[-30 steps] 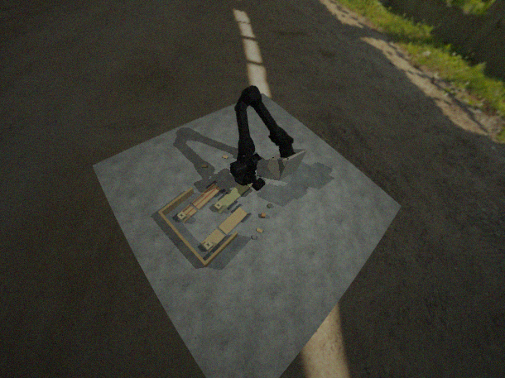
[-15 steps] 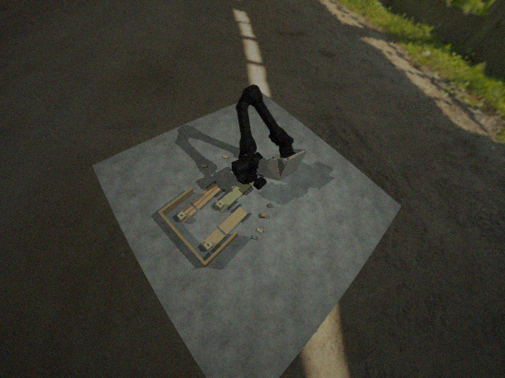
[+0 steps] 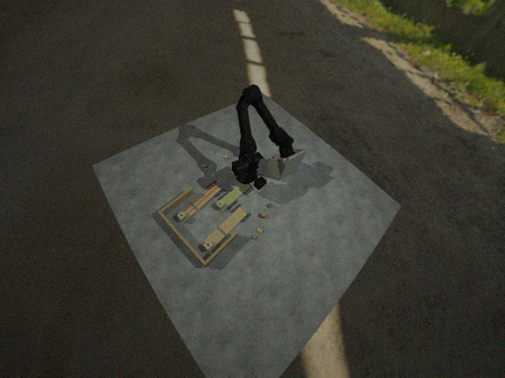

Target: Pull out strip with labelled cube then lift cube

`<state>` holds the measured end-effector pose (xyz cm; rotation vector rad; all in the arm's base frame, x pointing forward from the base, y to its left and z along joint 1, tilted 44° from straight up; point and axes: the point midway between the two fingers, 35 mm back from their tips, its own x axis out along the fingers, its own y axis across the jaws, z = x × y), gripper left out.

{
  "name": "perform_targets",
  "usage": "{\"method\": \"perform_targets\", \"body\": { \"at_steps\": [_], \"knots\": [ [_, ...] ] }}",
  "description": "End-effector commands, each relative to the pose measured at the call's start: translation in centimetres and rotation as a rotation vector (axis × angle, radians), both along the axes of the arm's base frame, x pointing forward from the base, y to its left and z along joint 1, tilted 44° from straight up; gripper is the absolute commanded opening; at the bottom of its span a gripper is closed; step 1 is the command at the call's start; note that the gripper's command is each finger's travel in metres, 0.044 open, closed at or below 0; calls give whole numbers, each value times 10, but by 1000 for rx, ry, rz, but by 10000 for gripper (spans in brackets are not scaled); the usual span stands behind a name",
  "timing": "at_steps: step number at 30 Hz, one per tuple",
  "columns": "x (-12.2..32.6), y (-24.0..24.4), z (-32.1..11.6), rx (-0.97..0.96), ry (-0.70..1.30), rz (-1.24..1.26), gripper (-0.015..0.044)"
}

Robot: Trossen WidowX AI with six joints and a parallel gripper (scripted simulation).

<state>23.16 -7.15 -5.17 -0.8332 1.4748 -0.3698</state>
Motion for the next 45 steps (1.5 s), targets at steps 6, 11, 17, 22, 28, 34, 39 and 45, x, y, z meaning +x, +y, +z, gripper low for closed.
{"method": "perform_targets", "body": {
  "at_steps": [6,11,17,22,28,34,39,45],
  "knots": [
    [-10,-5,-2,-8,28,-9,0],
    [-10,-5,-2,-8,28,-9,0],
    [-10,-5,-2,-8,28,-9,0],
    [-10,-5,-2,-8,28,-9,0],
    [0,5,4,0,6,-1,0],
    [-3,29,30,-6,27,-9,0],
    [-4,30,29,-6,32,-3,26],
    [18,35,26,-14,92,61,184]
  ]
}}
